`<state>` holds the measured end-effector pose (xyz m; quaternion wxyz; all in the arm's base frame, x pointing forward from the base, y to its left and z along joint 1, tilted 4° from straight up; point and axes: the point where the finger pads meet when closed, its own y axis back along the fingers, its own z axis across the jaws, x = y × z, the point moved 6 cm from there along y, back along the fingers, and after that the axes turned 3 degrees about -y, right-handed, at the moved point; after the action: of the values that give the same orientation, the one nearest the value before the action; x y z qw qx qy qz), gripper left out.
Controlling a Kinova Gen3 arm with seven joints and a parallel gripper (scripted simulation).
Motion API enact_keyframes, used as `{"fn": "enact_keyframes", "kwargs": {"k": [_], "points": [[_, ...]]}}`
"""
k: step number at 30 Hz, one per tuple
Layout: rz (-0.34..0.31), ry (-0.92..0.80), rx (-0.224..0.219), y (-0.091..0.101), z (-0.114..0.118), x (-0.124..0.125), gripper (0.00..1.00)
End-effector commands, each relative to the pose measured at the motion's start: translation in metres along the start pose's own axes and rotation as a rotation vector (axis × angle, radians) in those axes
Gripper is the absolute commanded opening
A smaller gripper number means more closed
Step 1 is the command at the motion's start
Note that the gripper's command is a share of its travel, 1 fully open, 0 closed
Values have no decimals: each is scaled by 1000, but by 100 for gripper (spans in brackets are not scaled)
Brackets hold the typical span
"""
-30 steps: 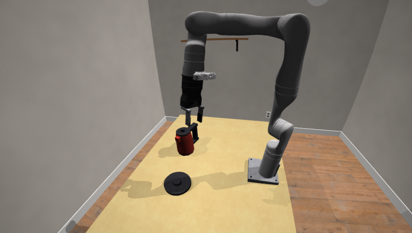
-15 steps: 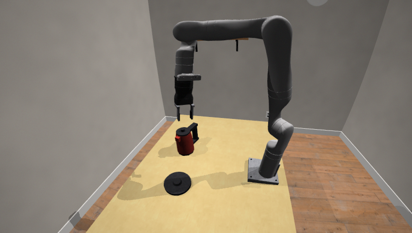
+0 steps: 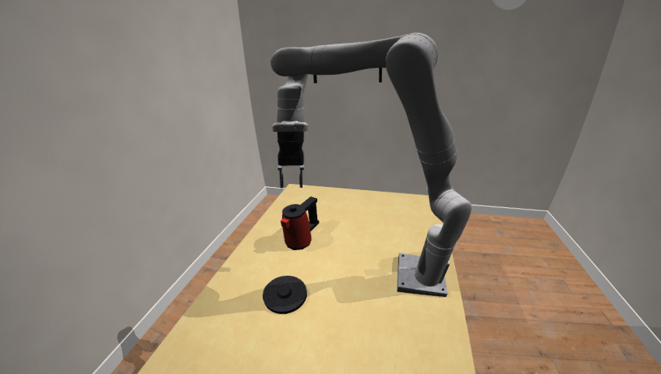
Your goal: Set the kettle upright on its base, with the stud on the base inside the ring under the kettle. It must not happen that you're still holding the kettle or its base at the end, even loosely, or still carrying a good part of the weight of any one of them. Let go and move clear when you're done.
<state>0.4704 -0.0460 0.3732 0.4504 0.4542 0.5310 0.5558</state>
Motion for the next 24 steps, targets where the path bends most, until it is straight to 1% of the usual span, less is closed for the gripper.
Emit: {"fn": "enact_keyframes", "kwargs": {"k": [1,7,9,24], "points": [[-10,-68,20,-10,2,-25,100],[-16,-178,30,-19,5,-55,100],[-16,-178,30,-19,5,-55,100],[-33,-401,51,-38,4,-119,100]]}}
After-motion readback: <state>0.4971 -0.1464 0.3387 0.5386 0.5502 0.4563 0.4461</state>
